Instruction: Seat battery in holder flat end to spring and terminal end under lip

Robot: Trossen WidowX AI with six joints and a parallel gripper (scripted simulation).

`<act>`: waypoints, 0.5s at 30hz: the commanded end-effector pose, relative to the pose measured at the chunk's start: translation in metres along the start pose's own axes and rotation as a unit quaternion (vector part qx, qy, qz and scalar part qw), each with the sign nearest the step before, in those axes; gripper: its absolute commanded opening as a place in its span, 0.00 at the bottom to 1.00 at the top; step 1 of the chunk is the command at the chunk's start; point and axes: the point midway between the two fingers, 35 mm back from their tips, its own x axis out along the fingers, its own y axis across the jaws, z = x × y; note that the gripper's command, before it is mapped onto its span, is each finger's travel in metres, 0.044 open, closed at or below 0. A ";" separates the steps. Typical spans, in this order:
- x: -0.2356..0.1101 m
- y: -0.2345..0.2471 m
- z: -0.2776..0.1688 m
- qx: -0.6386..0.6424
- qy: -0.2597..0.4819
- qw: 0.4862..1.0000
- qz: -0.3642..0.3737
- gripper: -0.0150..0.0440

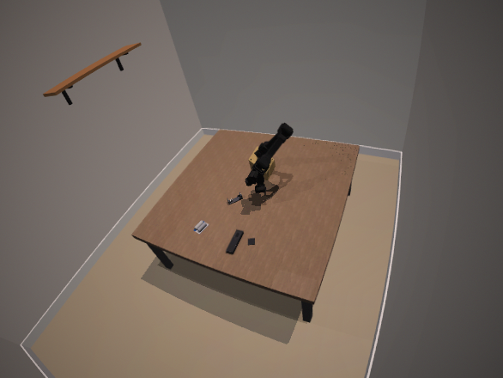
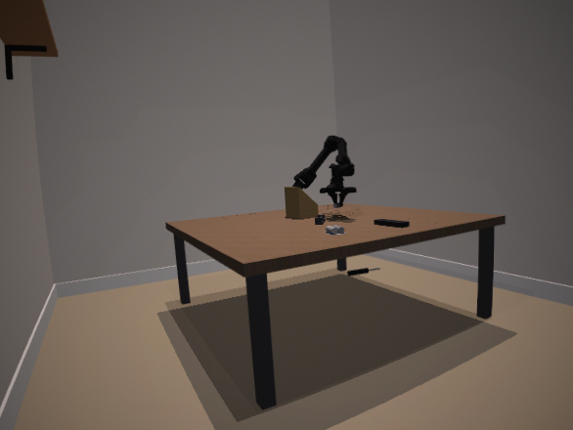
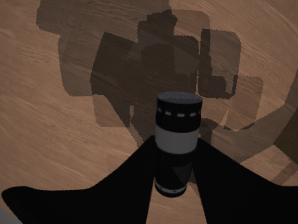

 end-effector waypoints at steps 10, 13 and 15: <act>-0.012 0.018 0.083 -0.092 -0.009 0.996 -0.005 0.40; -0.015 0.017 0.105 -0.114 -0.009 0.993 -0.006 0.40; -0.016 0.016 0.120 -0.129 -0.008 0.992 -0.007 0.40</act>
